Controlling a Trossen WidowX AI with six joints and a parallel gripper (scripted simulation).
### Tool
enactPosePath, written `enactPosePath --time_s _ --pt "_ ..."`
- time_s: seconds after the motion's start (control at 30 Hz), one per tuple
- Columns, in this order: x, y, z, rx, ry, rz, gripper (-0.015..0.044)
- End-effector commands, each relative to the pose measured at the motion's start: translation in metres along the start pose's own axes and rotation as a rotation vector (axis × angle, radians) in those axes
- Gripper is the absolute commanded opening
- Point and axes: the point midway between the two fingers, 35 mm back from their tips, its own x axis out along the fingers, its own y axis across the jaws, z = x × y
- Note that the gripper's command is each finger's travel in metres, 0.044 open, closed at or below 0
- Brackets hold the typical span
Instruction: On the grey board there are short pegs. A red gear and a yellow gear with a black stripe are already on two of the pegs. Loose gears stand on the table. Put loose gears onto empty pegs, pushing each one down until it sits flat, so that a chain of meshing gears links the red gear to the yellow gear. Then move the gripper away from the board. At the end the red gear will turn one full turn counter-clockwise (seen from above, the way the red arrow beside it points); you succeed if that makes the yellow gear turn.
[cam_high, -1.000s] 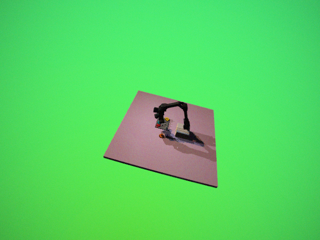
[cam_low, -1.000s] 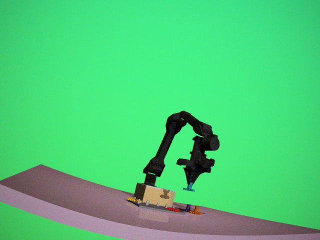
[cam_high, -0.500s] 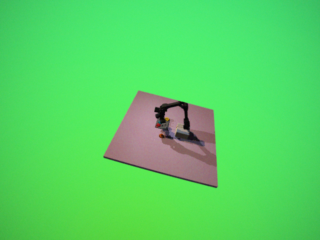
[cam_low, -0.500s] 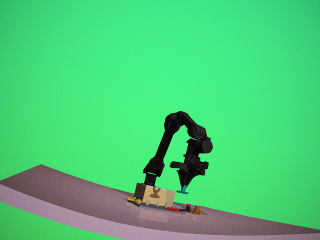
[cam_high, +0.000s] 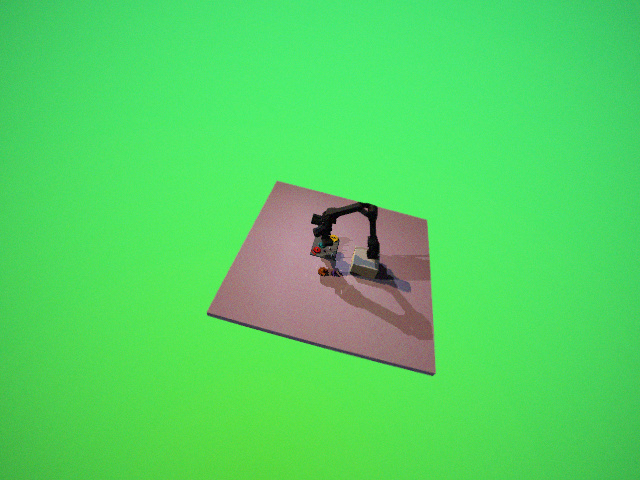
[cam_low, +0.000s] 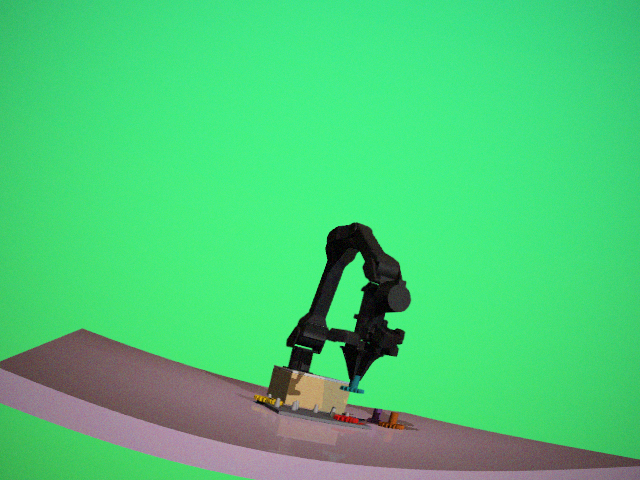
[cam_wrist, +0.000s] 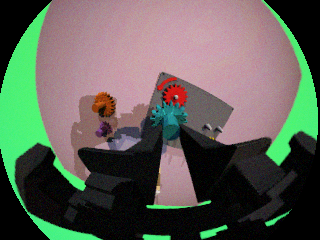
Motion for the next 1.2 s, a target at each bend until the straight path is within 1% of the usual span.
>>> enactPosePath --time_s 0.0,0.47,1.17 --pt "0.005 -0.002 -0.007 -0.006 0.000 0.003 0.0000" --pt "0.020 -0.012 -0.027 -0.006 0.002 0.002 0.0000" --pt "0.018 -0.012 -0.027 -0.006 0.002 0.002 0.0000"
